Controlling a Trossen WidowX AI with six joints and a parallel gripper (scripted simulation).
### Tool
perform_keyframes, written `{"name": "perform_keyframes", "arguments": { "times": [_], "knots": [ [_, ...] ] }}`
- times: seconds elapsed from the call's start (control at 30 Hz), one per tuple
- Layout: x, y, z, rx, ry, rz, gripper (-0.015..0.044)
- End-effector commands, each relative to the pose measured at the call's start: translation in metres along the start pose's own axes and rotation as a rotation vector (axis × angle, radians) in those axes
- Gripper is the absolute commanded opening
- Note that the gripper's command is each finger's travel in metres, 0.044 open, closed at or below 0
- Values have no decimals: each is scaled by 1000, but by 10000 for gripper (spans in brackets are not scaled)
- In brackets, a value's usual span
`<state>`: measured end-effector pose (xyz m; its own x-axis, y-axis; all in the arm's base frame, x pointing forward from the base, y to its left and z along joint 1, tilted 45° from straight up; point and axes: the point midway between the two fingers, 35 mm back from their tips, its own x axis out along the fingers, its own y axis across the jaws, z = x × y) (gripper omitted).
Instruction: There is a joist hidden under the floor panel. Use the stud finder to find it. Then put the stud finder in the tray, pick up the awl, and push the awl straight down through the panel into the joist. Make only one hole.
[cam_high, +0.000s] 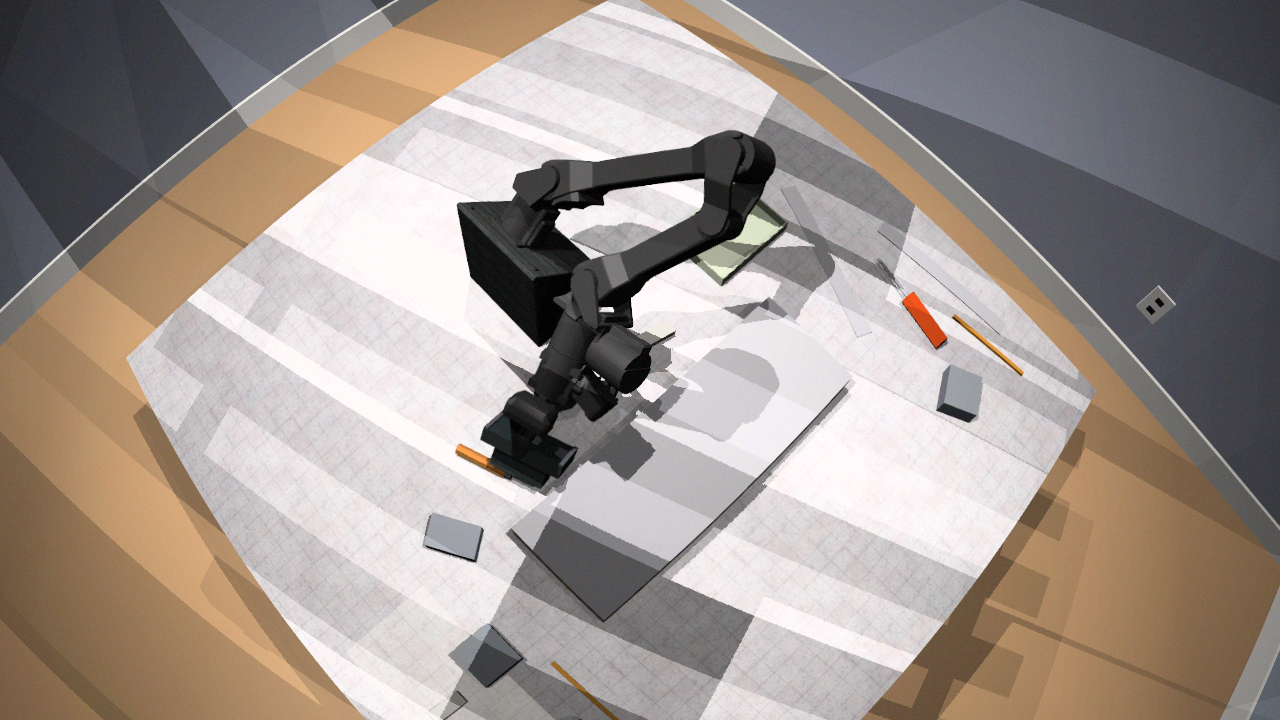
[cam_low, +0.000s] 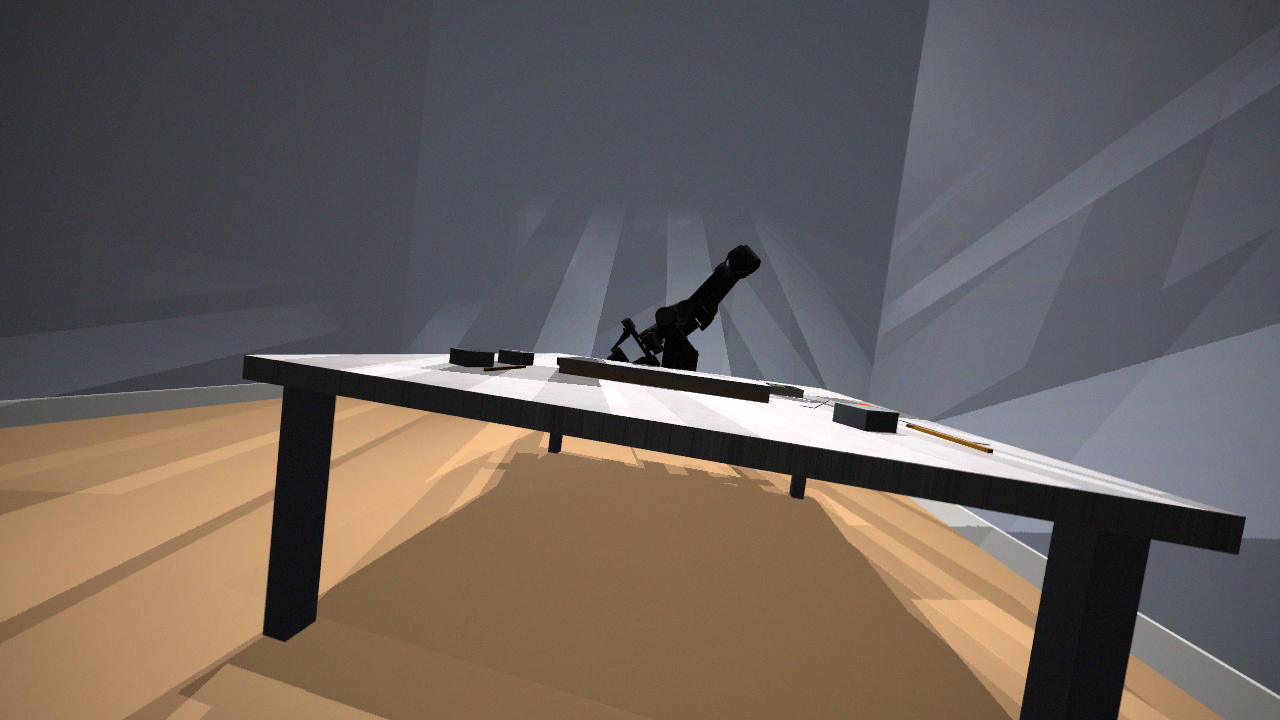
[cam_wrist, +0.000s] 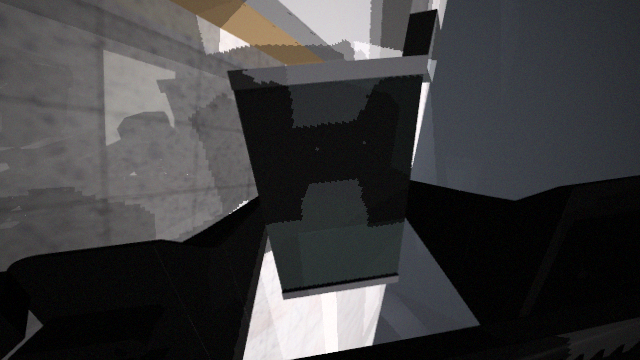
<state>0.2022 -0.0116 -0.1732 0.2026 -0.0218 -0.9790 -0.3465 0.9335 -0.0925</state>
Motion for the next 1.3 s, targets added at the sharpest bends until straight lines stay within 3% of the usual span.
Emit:
{"name": "perform_keyframes", "arguments": {
  "times": [0.0,0.3,1.27],
  "knots": [
    [0,-1,0,0,-1,-2,210],
    [0,-1,0,0,-1,-2,440],
    [-21,0,1,0,0,0,440]
  ]
}}
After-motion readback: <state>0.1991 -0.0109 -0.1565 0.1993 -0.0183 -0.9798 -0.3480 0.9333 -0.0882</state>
